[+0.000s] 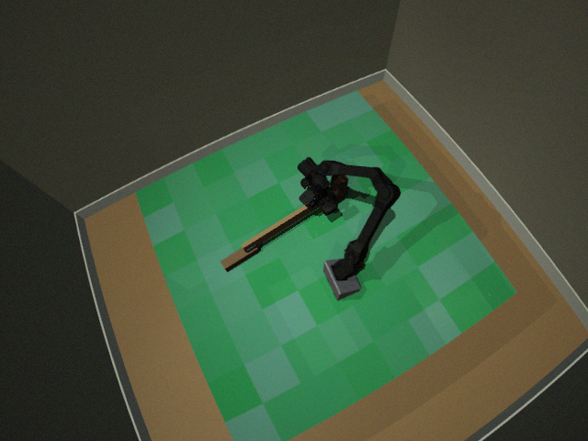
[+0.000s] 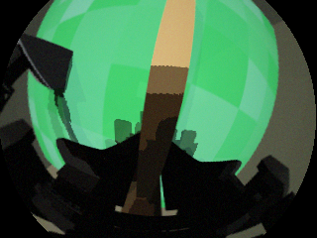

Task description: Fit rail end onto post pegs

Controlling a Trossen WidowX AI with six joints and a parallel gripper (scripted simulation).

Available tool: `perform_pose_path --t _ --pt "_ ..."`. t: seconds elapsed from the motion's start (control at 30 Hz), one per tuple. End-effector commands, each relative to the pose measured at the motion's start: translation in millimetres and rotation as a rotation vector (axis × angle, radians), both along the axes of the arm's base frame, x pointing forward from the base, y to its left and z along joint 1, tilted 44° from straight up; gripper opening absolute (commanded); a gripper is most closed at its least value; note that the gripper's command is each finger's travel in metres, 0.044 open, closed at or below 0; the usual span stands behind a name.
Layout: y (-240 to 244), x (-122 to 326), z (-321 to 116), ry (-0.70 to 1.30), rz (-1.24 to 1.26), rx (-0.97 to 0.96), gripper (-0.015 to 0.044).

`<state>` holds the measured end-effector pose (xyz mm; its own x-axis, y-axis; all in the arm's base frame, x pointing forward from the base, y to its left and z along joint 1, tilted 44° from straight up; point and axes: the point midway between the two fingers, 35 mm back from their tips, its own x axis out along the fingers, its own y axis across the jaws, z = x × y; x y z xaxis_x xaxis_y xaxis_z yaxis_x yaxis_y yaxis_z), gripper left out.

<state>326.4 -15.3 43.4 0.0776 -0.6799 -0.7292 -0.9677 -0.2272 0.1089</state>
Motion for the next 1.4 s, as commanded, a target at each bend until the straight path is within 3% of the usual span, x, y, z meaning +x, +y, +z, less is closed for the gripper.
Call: perform_pose_path --t 0.0,1.37 --pt "-1.3 1.9 6.1 -0.006 0.005 -0.010 0.0000" --pt "-7.3 4.1 11.9 -0.006 0.005 -0.010 0.0000"
